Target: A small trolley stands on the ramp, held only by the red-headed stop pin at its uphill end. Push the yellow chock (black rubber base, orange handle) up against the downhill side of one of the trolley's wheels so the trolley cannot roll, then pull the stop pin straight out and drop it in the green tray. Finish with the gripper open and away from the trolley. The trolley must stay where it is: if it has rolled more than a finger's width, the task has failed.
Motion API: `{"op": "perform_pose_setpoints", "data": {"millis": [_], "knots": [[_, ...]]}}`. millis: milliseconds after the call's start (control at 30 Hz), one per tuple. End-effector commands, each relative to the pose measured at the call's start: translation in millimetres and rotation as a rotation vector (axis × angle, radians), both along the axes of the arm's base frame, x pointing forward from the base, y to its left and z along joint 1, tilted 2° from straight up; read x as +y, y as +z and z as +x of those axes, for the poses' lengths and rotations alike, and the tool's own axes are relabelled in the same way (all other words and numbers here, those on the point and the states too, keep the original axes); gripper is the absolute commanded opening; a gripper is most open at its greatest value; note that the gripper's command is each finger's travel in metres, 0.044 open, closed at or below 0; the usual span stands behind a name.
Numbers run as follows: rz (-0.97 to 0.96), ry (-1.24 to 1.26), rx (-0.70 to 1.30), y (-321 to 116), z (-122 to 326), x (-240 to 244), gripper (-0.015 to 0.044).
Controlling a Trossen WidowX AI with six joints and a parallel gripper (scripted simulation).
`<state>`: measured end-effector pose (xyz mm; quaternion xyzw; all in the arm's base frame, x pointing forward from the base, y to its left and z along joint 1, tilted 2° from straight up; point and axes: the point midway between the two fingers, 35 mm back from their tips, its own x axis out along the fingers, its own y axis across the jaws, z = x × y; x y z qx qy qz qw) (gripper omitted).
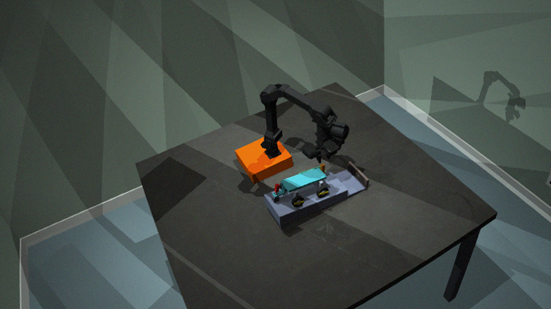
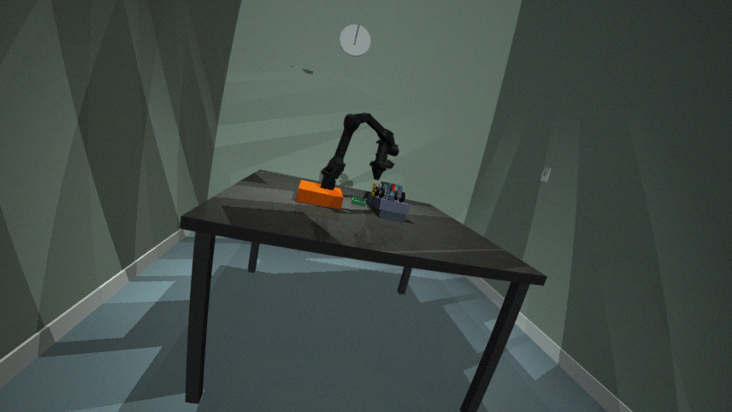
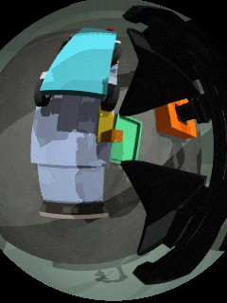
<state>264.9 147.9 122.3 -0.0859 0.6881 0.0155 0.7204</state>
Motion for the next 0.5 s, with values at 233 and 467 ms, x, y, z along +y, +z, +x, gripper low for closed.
{"op": "perform_pose_setpoints", "data": {"millis": [233,467], "knots": [[-0.038,0.355,-0.026,24,28,-41,0.0190],[-0.107,0.589,0.009,30,40,-79,0.0190]]}}
